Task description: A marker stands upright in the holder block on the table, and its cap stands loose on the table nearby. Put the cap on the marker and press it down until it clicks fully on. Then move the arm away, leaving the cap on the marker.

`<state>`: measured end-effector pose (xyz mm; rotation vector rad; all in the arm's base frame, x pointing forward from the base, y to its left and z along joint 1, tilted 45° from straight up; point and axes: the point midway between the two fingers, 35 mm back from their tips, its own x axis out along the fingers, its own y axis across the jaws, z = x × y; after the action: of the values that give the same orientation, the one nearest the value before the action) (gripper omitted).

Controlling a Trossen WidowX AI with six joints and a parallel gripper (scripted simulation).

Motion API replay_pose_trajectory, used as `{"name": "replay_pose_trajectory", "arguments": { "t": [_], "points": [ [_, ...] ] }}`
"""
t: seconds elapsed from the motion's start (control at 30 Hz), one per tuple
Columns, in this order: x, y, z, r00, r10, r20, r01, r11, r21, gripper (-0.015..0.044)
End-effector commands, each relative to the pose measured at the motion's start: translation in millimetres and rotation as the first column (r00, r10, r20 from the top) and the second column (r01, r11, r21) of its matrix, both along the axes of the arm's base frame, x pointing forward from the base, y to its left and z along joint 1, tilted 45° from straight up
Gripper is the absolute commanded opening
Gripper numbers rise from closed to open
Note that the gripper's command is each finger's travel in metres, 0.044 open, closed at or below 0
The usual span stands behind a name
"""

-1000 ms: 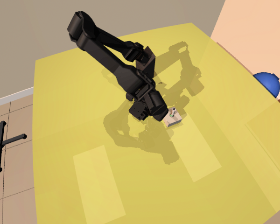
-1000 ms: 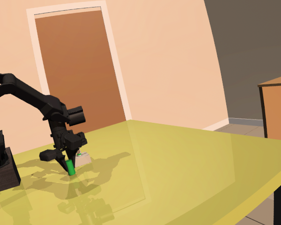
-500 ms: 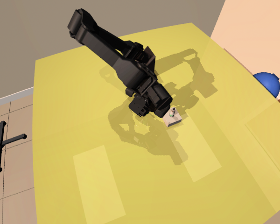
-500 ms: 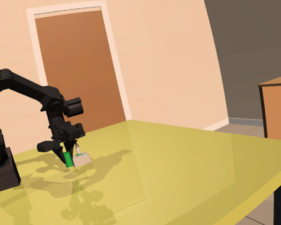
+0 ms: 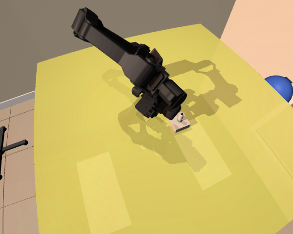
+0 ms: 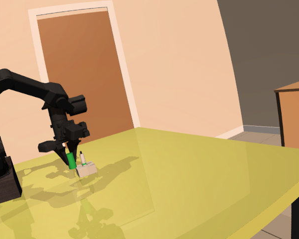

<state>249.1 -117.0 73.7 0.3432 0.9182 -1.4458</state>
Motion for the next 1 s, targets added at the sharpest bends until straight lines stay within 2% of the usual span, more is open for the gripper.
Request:
{"name": "replay_pose_trajectory", "arguments": {
  "t": [0.0,0.97],
  "points": [
    [9,9,-2,1.000,0.000,0.002,0.000,1.000,0.007,0.0000],
    [66,78,-29,1.000,0.000,0.004,0.000,1.000,0.012,0.0000]
  ]
}}
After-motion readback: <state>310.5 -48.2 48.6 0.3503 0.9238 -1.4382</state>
